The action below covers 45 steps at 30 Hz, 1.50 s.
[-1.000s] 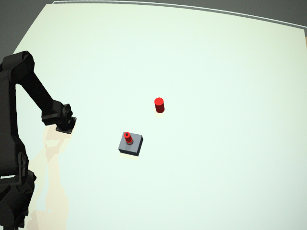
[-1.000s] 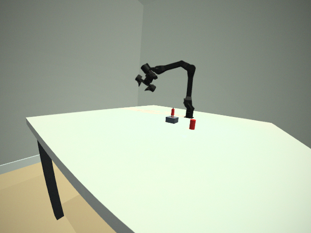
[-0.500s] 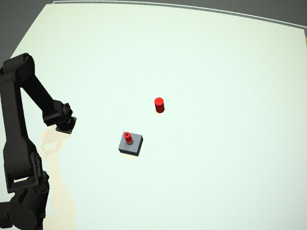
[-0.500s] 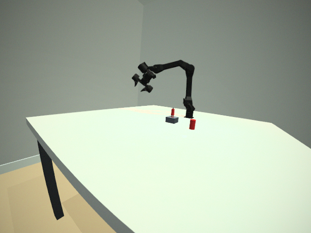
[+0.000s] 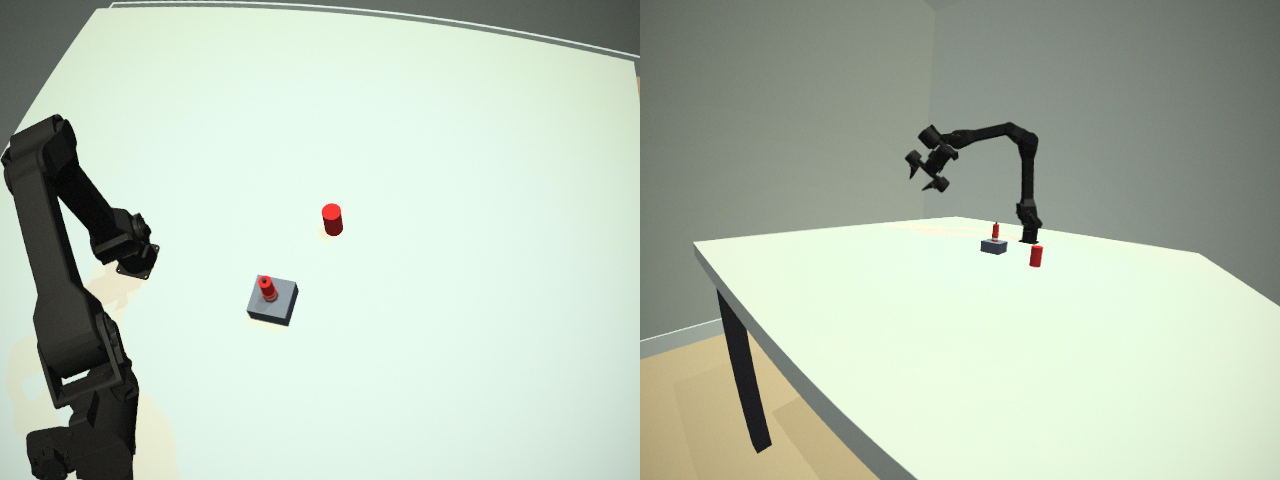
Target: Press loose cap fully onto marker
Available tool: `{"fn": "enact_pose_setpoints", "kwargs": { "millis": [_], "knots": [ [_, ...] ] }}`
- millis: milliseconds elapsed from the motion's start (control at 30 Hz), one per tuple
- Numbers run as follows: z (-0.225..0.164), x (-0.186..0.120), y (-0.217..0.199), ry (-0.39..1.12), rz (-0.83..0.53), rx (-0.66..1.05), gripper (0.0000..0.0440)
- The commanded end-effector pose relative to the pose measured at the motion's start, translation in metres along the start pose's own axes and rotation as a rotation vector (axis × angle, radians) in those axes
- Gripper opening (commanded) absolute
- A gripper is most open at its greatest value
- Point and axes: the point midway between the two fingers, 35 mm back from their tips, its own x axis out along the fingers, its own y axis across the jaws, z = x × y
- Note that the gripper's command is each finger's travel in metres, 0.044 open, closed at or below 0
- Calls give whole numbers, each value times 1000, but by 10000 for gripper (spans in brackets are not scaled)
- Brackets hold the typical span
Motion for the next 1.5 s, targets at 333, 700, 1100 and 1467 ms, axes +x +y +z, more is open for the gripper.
{"fn": "enact_pose_setpoints", "kwargs": {
  "millis": [333,700,1100,1467],
  "knots": [
    [-52,-19,11,120,12,53,303],
    [-97,-39,12,218,0,79,302],
    [-143,-65,7,322,-29,101,302],
    [-181,-92,-3,407,-71,116,302]
  ]
}}
